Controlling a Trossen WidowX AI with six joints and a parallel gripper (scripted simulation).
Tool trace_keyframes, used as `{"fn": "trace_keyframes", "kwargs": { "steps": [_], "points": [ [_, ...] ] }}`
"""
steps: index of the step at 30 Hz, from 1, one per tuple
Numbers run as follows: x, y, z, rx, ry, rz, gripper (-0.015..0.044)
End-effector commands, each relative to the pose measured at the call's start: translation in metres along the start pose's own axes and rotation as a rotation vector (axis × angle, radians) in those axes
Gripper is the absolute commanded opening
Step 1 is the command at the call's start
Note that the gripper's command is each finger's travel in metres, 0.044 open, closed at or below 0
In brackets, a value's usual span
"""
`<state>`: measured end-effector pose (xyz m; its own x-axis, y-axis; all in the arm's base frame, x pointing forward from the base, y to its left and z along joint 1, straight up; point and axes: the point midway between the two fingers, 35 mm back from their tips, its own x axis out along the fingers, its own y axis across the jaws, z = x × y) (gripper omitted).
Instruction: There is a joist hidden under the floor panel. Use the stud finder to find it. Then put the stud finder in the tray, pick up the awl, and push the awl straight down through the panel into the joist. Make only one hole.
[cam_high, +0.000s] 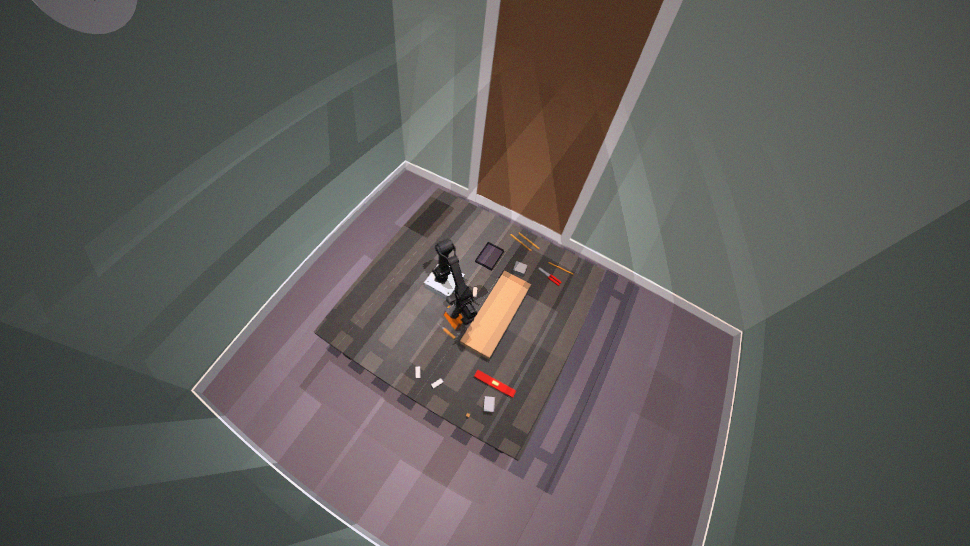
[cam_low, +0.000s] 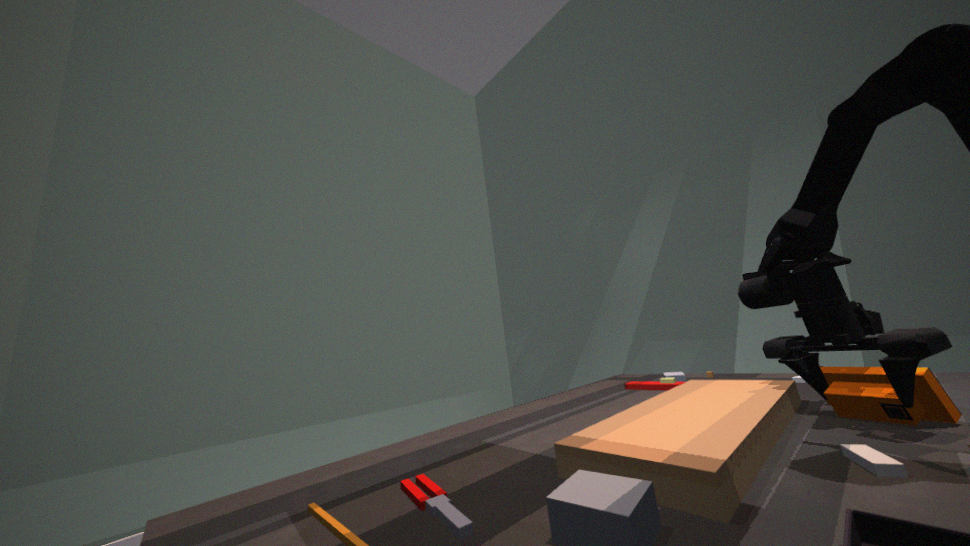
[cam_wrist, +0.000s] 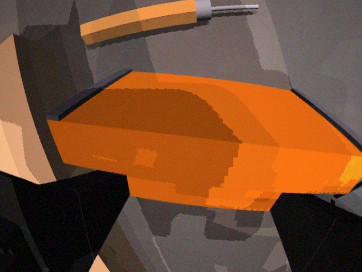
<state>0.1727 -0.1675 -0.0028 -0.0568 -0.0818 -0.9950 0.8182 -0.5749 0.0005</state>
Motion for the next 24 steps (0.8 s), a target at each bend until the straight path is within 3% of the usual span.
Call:
{"fn": "trace_keyframes", "kwargs": {
  "steps": [1,4,24],
  "points": [
    [-0.011,0.005,0.002,-0.001,-0.005,0.019,0.0078],
    [-0.018,0.005,0.003,-0.001,-0.005,0.019,0.0000],
    [-0.056,0.003,0.006,-0.001,-0.005,0.019,0.0000]
  ]
}}
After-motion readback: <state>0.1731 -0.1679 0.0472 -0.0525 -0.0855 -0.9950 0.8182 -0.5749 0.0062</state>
